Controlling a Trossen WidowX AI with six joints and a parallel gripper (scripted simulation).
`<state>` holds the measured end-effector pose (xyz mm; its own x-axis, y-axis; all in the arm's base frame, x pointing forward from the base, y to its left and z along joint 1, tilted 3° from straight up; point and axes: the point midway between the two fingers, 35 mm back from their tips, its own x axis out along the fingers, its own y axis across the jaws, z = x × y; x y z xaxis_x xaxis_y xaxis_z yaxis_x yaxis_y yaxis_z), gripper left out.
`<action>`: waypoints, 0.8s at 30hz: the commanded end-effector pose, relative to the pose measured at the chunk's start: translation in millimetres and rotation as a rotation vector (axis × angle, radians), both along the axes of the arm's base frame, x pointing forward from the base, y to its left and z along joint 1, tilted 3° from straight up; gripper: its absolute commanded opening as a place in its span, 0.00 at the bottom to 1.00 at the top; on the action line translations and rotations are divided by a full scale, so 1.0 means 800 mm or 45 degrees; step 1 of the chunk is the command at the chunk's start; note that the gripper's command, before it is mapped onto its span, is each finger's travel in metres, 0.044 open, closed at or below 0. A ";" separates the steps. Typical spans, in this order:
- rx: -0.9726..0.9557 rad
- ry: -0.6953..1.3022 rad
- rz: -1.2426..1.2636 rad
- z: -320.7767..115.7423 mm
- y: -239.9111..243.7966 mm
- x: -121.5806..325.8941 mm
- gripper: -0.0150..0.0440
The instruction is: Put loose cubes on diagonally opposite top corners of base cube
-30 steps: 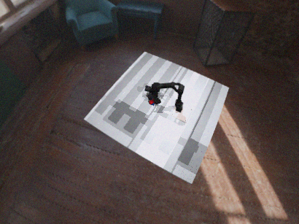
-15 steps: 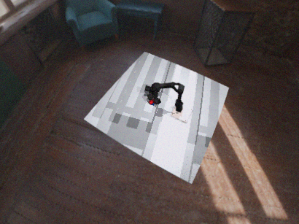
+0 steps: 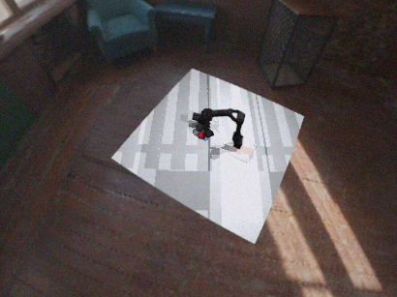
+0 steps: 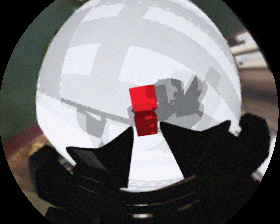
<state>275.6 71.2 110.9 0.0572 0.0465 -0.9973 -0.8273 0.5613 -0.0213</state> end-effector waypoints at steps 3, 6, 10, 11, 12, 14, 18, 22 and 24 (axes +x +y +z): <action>0.002 -0.007 0.001 0.014 0.000 0.000 0.60; 0.002 -0.007 0.001 0.021 -0.001 -0.001 0.60; 0.002 -0.007 0.001 0.030 -0.001 -0.001 0.60; 0.002 -0.007 0.001 0.032 -0.001 -0.001 0.60; 0.002 -0.007 0.001 0.034 -0.001 -0.001 0.60; 0.002 -0.007 0.001 0.039 -0.002 -0.002 0.60; 0.002 -0.007 0.001 0.047 -0.002 -0.002 0.60; 0.002 -0.007 0.001 0.055 -0.002 -0.003 0.60; 0.002 -0.007 0.001 0.060 -0.003 -0.003 0.60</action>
<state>273.2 69.4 153.1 0.0599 0.0468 -0.9971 -0.8260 0.5632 -0.0232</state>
